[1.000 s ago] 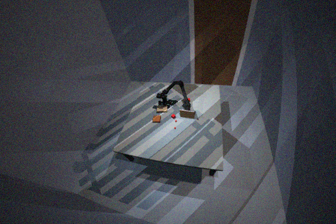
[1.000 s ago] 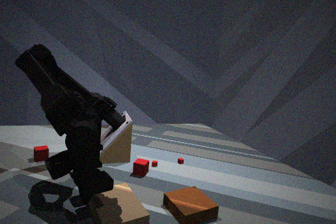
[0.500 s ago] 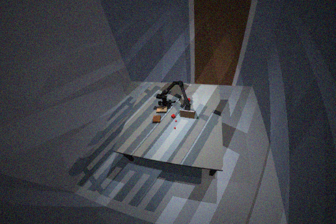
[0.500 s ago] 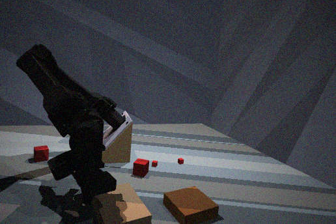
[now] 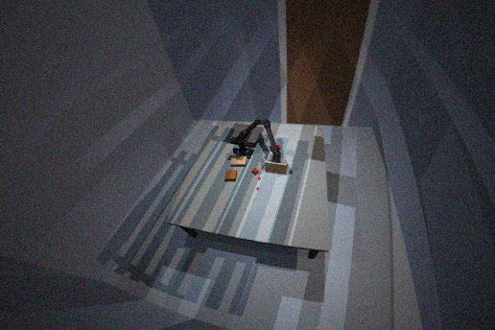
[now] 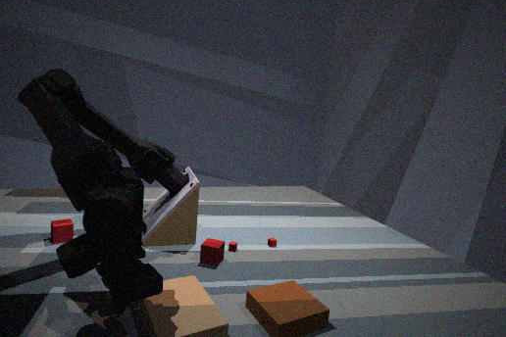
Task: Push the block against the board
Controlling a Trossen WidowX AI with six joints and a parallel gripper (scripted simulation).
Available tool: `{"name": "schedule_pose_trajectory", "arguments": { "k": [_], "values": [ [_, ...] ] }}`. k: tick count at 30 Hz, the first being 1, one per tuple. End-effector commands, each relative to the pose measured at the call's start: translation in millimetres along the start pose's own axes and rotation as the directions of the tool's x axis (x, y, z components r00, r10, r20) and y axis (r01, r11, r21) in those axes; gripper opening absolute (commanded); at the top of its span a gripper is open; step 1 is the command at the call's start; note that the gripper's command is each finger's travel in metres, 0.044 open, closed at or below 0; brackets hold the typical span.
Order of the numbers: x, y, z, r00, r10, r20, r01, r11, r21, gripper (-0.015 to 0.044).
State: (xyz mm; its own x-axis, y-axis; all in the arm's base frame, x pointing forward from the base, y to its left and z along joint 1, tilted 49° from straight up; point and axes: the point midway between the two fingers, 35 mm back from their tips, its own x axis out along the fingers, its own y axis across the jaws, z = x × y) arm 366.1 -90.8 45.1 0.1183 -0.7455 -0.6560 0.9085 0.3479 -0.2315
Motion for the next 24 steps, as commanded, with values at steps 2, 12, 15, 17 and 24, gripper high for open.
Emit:
{"name": "schedule_pose_trajectory", "arguments": {
  "k": [2, 12, 15, 17, 24],
  "values": [
    [-0.1, 0.2, 10.5, 1.000, 0.001, -0.003, -0.001, 1.000, 0.002, 0.0000],
    [-0.3, -0.4, 26.7, 1.000, 0.001, 0.000, -0.001, 1.000, 0.002, 0.0000],
    [-3.1, -0.1, 22.6, 1.000, -0.001, 0.003, 0.001, 1.000, 0.002, 0.0000],
    [-27.4, 0.9, 22.4, 1.000, 0.001, -0.001, -0.001, 1.000, 0.002, 0.0000],
    [-55.2, -0.6, 22.4, 1.000, 0.001, -0.002, -0.001, 1.000, 0.002, 0.0000]
  ]
}}
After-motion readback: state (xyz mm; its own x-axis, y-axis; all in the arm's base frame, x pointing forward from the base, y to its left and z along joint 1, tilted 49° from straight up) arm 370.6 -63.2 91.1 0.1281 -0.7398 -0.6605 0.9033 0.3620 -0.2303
